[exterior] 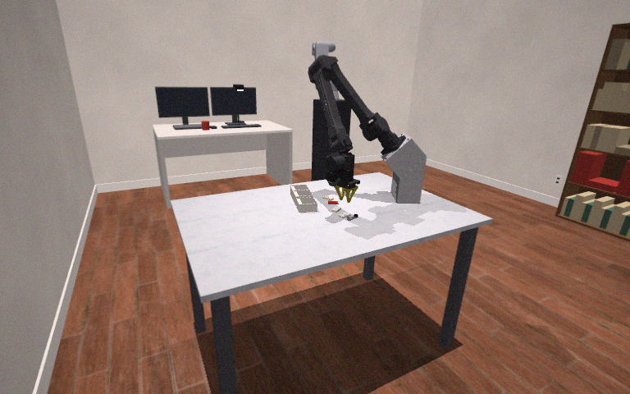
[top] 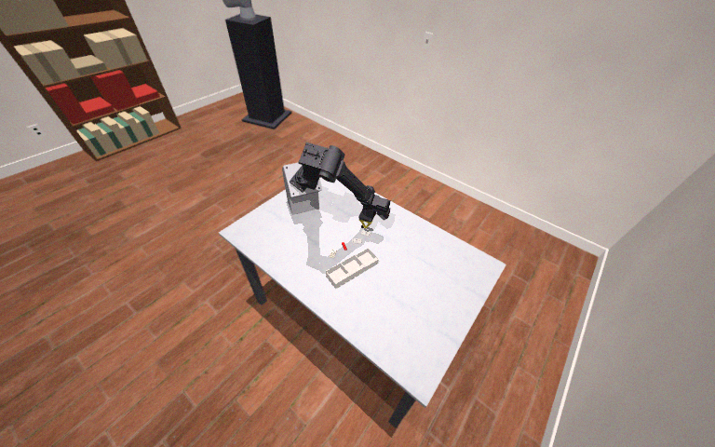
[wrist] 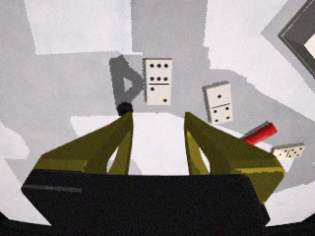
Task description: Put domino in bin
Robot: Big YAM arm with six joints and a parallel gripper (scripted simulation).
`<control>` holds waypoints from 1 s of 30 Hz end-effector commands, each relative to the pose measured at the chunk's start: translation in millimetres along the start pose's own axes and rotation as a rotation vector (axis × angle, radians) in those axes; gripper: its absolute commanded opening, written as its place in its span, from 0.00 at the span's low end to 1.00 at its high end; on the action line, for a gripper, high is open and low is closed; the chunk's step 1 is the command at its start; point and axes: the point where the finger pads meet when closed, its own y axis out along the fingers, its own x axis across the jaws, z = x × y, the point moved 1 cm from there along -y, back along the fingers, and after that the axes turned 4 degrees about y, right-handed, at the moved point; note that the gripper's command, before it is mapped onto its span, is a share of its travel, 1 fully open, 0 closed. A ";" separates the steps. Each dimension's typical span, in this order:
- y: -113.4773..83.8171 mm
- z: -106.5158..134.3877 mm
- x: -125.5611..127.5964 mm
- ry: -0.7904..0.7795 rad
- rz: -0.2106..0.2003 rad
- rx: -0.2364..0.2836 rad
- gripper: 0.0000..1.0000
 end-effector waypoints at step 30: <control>46.5 -21.4 0.8 0.007 -0.007 -0.049 0.40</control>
